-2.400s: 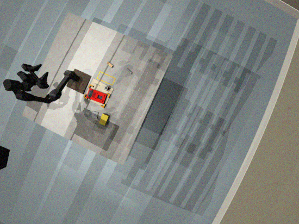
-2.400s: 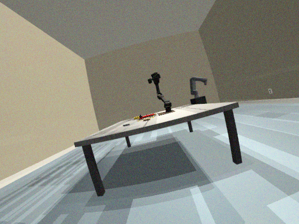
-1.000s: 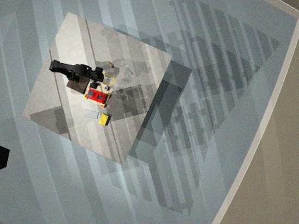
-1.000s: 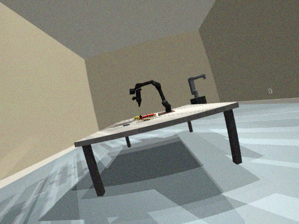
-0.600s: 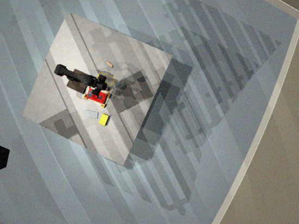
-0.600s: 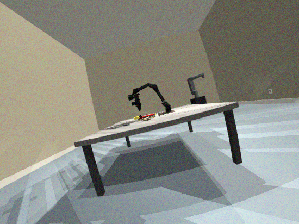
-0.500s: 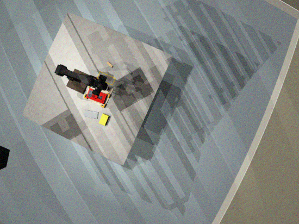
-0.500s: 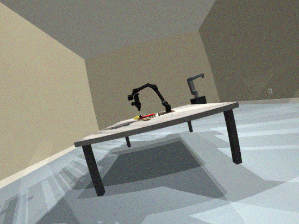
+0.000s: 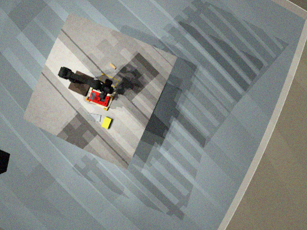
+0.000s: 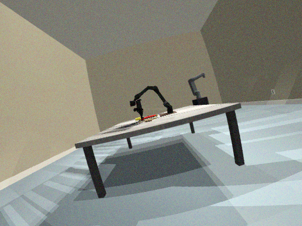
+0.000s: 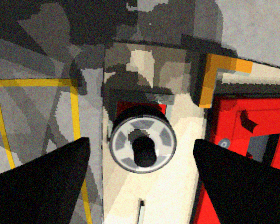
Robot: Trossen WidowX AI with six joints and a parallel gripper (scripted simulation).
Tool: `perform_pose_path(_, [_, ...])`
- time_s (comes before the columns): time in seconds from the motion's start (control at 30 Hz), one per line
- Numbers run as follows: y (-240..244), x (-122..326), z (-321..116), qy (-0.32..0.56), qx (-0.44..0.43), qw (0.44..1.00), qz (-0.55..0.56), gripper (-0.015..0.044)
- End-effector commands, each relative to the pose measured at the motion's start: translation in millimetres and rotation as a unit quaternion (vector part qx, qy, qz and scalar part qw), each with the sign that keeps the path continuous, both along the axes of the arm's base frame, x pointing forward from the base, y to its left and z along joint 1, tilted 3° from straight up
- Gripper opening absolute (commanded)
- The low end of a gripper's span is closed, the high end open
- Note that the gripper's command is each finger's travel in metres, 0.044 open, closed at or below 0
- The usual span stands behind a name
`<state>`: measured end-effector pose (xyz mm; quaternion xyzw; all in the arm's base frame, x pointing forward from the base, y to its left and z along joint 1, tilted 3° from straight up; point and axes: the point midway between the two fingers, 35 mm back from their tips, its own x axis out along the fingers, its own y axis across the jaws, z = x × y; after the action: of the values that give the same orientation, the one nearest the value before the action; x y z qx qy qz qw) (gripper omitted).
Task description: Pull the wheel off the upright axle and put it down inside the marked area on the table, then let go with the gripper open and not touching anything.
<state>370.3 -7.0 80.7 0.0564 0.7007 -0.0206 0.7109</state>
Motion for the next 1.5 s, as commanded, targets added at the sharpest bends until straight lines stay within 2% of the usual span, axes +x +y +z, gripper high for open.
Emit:
perform_pose_path(0.0, [0,-2,-15,0.001,0.002,1.000,-0.002,0.0300])
perform_pose_path(0.1, [0,-2,-15,0.001,0.002,1.000,-0.002,0.0300])
perform_pose_path(0.23, [0,-2,-11,0.004,0.000,1.000,0.000,0.0195])
perform_pose_path(0.5, [0,-2,-11,0.004,0.000,1.000,0.000,0.0142])
perform_pose_path(0.67, [0,-2,-11,0.004,0.000,1.000,0.000,0.0010])
perform_pose_path(0.7, [0,-2,-10,0.004,0.000,1.000,0.000,0.0000])
perform_pose_path(1.47, [-1,-2,-3,0.003,0.001,1.000,-0.001,0.0000])
